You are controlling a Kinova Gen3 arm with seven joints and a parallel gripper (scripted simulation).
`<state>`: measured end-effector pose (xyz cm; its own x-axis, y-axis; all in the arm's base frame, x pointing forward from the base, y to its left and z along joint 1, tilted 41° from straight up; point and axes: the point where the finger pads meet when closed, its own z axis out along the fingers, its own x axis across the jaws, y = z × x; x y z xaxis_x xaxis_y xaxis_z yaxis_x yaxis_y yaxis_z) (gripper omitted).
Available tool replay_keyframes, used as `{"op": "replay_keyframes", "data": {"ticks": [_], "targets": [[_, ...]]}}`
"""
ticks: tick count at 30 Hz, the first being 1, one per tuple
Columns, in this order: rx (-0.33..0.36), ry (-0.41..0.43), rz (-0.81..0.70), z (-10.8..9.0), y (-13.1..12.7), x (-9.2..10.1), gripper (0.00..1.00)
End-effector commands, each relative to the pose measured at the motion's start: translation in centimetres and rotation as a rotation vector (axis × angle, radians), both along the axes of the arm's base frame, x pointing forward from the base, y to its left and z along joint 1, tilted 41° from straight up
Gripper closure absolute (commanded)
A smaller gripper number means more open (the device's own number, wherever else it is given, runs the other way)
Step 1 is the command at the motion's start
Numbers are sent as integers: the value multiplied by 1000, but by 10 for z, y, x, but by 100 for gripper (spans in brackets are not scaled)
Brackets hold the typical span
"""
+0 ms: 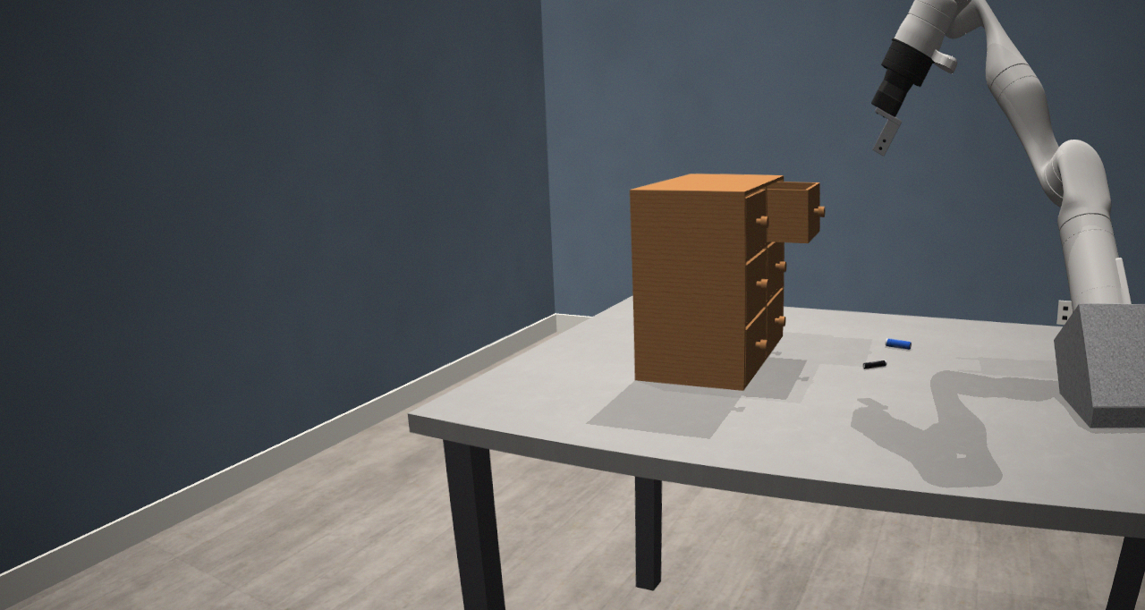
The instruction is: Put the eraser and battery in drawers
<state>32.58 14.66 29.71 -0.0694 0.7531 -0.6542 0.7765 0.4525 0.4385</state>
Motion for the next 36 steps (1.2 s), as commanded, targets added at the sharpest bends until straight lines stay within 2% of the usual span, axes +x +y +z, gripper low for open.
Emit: {"op": "replay_keyframes", "data": {"ticks": [1,4,6,11,17,21,36], "targets": [[20,68,-92,3,5,6,0],[13,148,-160,6,7,5,0],[13,148,-160,6,7,5,0],[4,256,-252,11,11,4,0],[-2,334,-321,14,13,4,0],[-4,357,-340,15,14,3,0],[-4,363,-344,15,14,3,0]]}}
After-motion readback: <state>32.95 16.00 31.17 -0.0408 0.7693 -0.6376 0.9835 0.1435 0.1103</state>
